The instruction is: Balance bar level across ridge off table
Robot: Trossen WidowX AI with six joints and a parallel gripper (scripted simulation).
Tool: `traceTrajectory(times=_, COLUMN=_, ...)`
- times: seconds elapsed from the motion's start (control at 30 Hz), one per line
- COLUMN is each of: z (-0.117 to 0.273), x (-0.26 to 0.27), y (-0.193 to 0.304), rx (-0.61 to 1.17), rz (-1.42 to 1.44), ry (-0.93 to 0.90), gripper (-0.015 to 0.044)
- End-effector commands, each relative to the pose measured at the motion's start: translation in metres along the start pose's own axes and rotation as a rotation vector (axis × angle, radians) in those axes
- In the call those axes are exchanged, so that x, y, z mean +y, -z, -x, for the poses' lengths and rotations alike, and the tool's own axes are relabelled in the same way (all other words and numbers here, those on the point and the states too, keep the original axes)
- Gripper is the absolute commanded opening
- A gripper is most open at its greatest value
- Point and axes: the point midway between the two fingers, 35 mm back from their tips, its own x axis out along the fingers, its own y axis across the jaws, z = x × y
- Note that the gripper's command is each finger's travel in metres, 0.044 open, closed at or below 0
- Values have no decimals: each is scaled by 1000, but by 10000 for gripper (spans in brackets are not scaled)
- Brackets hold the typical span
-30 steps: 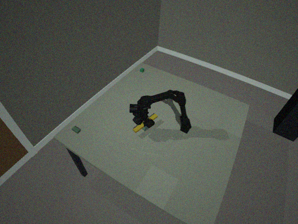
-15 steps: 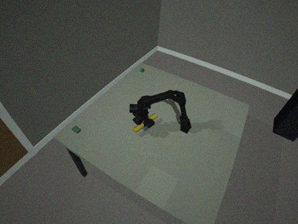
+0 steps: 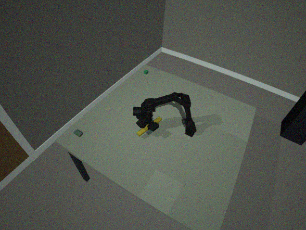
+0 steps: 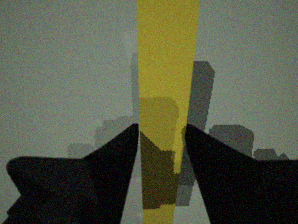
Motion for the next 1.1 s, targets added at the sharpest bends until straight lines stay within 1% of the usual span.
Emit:
traceTrajectory(times=0.0, z=0, x=0, y=0, rx=0, rz=0, ry=0, gripper=185)
traceTrajectory(times=0.07, z=0, x=0, y=0, rx=0, rz=0, ry=0, gripper=185)
traceTrajectory(times=0.37, z=0, x=0, y=0, rx=0, rz=0, ry=0, gripper=421)
traceTrajectory(times=0.4, z=0, x=0, y=0, rx=0, rz=0, ry=0, gripper=440)
traceTrajectory(times=0.53, z=7, x=-1, y=-1, rx=0, rz=0, ry=0, gripper=440)
traceTrajectory(times=0.77, z=84, x=-2, y=-2, rx=-4, rz=0, ry=4, gripper=440)
traceTrajectory(times=0.83, z=98, x=0, y=0, rx=-5, rz=0, ry=4, gripper=440)
traceTrajectory(times=1.07, z=100, x=0, y=0, rx=-5, rz=0, ry=4, gripper=440)
